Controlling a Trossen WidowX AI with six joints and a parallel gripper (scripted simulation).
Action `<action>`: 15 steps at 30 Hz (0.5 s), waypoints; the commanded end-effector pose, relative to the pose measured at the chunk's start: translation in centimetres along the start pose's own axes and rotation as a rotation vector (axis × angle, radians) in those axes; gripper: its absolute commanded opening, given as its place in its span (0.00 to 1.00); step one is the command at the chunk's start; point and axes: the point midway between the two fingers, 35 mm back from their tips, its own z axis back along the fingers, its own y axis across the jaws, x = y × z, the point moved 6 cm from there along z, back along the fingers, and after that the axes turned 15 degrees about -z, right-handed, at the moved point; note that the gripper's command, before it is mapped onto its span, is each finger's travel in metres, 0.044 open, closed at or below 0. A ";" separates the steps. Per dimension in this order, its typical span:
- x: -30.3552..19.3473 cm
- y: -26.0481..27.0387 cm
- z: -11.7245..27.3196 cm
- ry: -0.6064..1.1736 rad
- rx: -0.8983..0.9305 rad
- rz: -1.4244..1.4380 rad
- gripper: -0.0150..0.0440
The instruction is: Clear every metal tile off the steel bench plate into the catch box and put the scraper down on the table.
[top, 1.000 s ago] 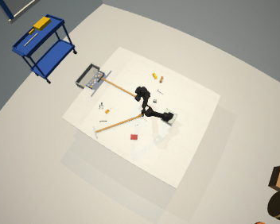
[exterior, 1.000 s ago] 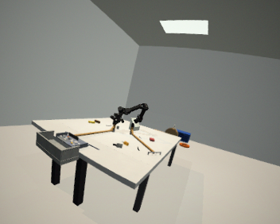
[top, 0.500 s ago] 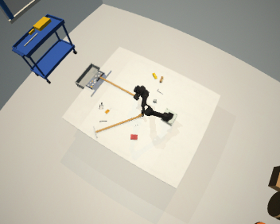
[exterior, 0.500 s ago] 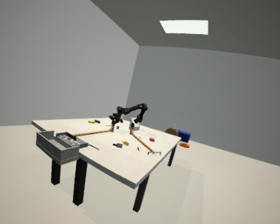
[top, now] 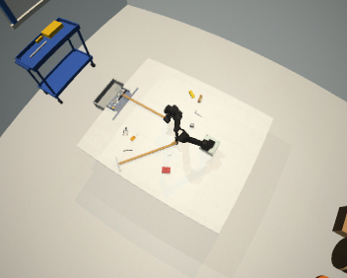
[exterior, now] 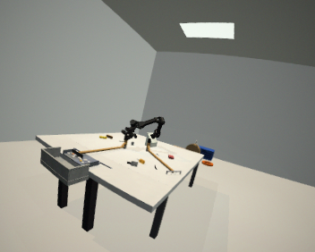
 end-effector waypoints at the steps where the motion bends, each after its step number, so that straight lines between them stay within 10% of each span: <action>1: 1.0 0.2 -0.3 -0.013 0.000 0.003 0.25; 15: 2.6 0.6 -1.5 -0.014 0.000 0.003 0.25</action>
